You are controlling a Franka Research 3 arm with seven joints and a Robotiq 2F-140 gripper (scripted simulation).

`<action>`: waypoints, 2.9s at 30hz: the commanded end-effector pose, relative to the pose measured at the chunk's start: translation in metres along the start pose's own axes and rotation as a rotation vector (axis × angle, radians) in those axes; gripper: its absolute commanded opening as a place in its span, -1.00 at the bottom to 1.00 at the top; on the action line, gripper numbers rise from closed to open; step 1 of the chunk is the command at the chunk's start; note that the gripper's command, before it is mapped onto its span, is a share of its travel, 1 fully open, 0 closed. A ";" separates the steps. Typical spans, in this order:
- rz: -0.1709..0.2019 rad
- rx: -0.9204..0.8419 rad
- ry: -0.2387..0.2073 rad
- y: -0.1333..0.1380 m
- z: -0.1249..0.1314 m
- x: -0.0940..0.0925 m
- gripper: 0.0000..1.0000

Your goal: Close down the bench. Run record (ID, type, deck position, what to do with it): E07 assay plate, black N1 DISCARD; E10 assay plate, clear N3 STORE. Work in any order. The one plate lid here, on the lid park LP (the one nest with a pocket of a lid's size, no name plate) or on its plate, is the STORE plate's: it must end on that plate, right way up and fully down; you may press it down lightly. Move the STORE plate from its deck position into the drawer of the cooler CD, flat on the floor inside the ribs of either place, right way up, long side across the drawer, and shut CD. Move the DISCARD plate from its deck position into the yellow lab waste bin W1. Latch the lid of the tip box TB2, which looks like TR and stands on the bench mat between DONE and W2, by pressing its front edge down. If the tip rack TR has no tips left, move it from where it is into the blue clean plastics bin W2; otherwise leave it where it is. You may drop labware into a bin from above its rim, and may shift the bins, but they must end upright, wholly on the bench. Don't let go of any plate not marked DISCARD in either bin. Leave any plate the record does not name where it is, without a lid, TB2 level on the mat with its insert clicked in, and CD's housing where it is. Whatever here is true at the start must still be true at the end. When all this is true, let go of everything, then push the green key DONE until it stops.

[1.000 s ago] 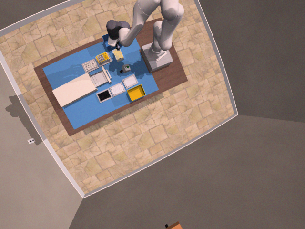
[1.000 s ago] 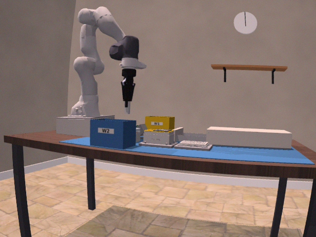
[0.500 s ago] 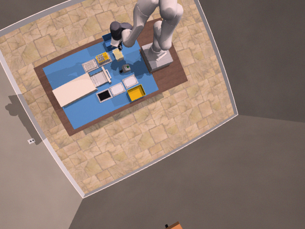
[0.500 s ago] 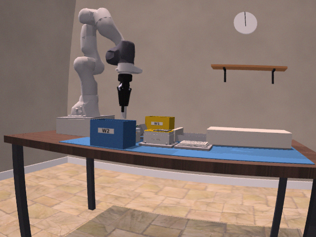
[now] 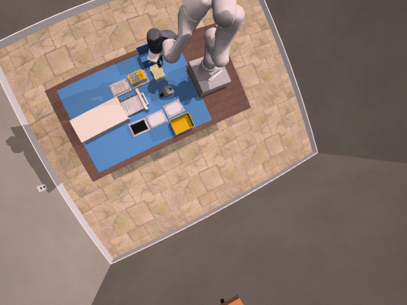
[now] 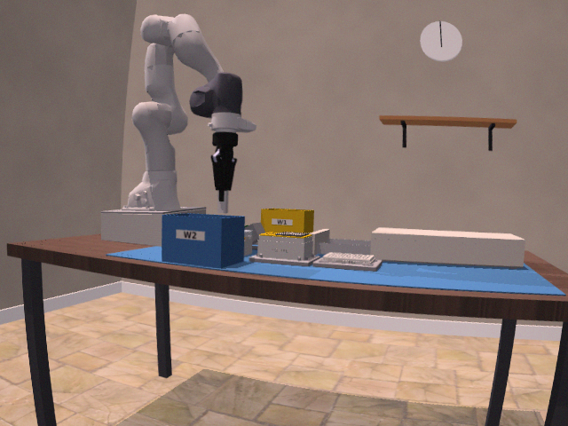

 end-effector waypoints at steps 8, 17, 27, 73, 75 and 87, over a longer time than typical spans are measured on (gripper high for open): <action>0.000 -0.004 0.000 0.001 0.001 0.011 -1.00; 0.000 -0.004 0.000 0.001 0.001 0.022 -1.00; 0.000 -0.004 0.000 0.001 0.001 0.033 -1.00; 0.000 -0.004 0.000 0.001 0.001 0.051 -1.00; 0.000 -0.004 0.000 0.001 0.001 0.052 -1.00; 0.000 -0.004 0.000 0.001 0.001 0.055 -1.00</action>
Point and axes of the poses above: the point where the finger pads meet when closed, its own x axis out along the fingers, its own y axis across the jaws, z = x × y, the point moved 5 cm from there along -x, back along the fingers, and after that the axes turned 4 degrees about -x, right-handed, at the moved point
